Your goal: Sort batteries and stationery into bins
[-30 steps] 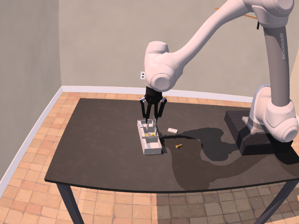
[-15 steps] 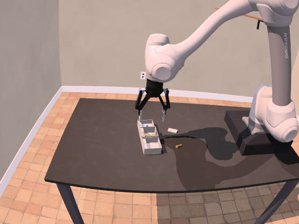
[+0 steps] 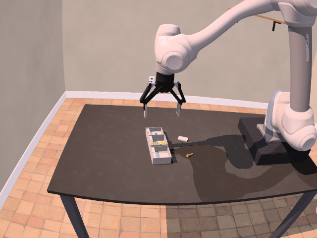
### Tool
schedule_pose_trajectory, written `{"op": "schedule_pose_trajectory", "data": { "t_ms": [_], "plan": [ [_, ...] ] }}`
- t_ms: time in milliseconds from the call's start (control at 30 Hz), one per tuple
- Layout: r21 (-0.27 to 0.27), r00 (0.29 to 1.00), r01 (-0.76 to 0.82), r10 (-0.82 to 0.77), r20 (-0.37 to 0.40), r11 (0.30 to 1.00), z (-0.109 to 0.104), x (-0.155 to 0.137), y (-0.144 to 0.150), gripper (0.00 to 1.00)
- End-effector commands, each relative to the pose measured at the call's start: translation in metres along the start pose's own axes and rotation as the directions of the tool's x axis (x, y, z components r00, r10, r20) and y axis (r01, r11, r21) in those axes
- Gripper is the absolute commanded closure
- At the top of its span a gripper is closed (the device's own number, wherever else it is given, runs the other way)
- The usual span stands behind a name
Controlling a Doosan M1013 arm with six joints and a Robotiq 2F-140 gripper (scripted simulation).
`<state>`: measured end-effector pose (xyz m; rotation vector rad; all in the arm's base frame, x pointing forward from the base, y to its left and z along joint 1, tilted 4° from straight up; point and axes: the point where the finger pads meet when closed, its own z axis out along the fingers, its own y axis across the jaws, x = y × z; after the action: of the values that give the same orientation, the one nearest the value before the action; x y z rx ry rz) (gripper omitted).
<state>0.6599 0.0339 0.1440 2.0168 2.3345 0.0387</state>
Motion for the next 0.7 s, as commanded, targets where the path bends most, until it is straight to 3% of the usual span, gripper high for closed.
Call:
{"op": "schedule_pose_trajectory", "data": {
  "t_ms": [0, 267, 667],
  "plan": [
    [0.0, 1.0, 0.0, 0.0, 0.0, 1.0, -0.012, 0.0, 0.0, 0.0],
    [0.0, 1.0, 0.0, 0.0, 0.0, 1.0, -0.035, 0.0, 0.0, 0.0],
    [0.0, 1.0, 0.0, 0.0, 0.0, 1.0, -0.035, 0.0, 0.0, 0.0]
  ]
}}
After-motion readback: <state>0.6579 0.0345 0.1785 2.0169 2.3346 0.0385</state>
